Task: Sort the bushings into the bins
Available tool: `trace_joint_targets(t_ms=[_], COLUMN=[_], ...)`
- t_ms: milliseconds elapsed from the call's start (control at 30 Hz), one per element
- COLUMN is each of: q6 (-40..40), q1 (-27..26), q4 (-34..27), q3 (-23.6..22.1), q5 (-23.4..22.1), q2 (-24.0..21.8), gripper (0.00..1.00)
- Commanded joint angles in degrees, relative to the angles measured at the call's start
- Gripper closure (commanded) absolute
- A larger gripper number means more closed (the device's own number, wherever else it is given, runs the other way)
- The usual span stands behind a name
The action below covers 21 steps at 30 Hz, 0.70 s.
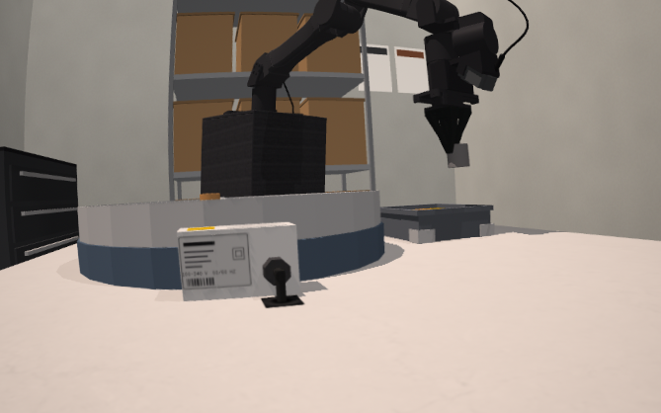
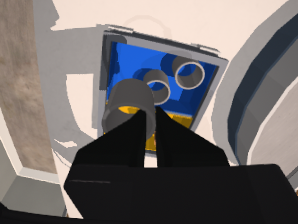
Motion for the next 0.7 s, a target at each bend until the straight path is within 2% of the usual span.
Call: trace_joint_targets(t_ms=[0, 233, 667], q6=[1.64, 2.43, 2.44], q1=[0.9, 0.8, 0.97], q4=[-2.1, -3.29, -3.75], q3=[2.9, 5.0, 5.74], q5=[0.33, 0.42, 0.39], q2=[0.29, 0.66, 0.87], gripper=[1.0, 1.0, 1.0])
